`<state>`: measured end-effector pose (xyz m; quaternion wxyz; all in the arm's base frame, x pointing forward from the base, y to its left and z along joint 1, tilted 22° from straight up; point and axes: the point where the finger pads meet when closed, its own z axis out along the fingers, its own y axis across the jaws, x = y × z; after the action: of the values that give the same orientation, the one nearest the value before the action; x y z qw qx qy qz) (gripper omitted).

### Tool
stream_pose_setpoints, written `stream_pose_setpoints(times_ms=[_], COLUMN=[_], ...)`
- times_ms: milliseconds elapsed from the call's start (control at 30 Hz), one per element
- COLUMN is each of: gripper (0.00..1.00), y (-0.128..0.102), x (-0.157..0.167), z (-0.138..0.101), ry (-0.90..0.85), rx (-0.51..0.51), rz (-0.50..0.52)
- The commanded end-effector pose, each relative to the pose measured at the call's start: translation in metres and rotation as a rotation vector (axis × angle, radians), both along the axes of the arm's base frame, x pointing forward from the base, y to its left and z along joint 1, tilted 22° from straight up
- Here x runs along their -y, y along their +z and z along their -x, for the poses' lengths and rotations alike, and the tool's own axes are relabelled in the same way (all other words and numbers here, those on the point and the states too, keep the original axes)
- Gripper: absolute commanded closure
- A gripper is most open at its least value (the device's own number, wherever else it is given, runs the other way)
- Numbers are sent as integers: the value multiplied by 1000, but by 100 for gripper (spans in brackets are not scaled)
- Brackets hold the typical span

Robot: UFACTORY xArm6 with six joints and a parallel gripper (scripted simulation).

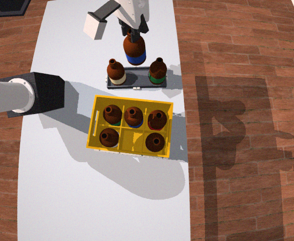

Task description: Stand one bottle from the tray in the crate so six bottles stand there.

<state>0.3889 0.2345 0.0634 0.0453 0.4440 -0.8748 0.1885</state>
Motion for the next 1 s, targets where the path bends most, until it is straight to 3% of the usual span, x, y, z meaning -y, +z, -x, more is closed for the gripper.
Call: stream_pose_setpoints(times_ms=[0, 967], gripper=[100, 100], y=[4, 7], x=[-2, -3], z=[-1, -1], ry=[1, 1], rx=[3, 3], rz=[-3, -3])
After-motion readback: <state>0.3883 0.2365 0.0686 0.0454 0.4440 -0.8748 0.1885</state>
